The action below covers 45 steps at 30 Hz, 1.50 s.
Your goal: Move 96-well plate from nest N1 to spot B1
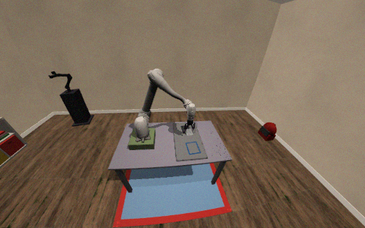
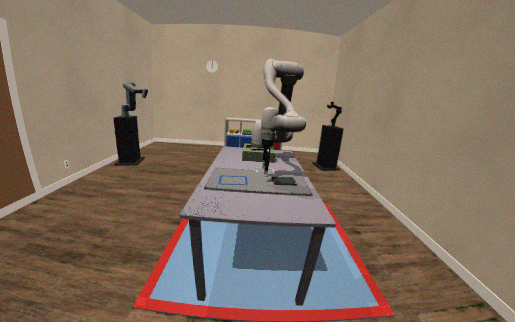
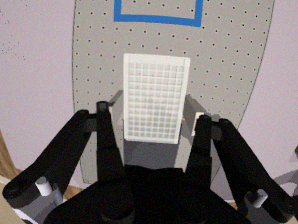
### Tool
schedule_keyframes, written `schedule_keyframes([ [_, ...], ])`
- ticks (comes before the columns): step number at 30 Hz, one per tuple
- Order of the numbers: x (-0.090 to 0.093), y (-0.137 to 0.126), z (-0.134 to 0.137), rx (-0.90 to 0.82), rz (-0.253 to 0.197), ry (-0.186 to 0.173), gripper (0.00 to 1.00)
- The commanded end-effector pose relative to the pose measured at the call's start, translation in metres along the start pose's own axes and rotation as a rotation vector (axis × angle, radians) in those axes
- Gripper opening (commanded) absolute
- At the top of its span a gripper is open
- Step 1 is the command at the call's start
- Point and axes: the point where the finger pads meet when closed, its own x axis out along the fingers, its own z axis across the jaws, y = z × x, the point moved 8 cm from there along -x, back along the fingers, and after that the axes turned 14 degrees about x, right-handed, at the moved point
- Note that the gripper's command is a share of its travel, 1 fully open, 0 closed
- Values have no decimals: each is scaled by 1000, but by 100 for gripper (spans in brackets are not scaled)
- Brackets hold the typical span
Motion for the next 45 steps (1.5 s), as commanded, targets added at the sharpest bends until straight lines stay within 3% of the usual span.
schedule_keyframes([
  [1, 0, 9, -2, 0, 0, 0, 0],
  [45, 4, 132, -34, 0, 0, 0, 0],
])
